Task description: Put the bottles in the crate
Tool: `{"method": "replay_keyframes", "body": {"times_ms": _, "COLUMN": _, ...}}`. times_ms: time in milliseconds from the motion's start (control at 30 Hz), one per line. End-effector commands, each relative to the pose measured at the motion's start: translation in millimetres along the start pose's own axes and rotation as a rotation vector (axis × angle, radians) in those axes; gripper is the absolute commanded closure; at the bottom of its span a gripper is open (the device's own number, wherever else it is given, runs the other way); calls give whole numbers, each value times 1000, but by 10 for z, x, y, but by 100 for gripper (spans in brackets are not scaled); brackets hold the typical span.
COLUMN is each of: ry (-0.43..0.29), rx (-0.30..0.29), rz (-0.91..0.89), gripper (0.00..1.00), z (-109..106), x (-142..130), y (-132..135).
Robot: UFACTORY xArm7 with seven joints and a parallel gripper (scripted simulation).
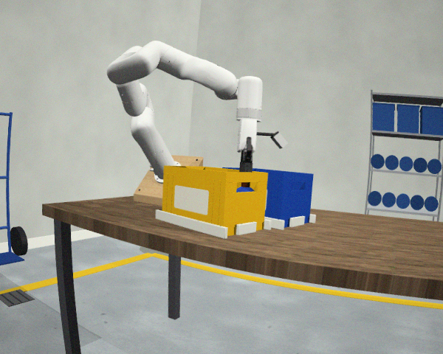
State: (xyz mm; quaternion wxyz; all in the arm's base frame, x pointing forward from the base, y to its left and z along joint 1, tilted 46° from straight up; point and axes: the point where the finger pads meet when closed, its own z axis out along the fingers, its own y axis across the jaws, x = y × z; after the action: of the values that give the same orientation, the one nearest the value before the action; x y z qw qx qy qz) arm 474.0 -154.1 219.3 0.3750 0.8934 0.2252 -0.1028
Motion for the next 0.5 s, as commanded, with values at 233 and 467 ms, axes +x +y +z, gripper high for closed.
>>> {"method": "replay_keyframes", "body": {"times_ms": 233, "ry": 4, "rx": -2, "rz": -1, "gripper": 35, "z": 113, "x": 16, "y": 2}}
{"method": "replay_keyframes", "body": {"times_ms": 467, "ry": 4, "rx": -2, "rz": -1, "gripper": 35, "z": 206, "x": 16, "y": 2}}
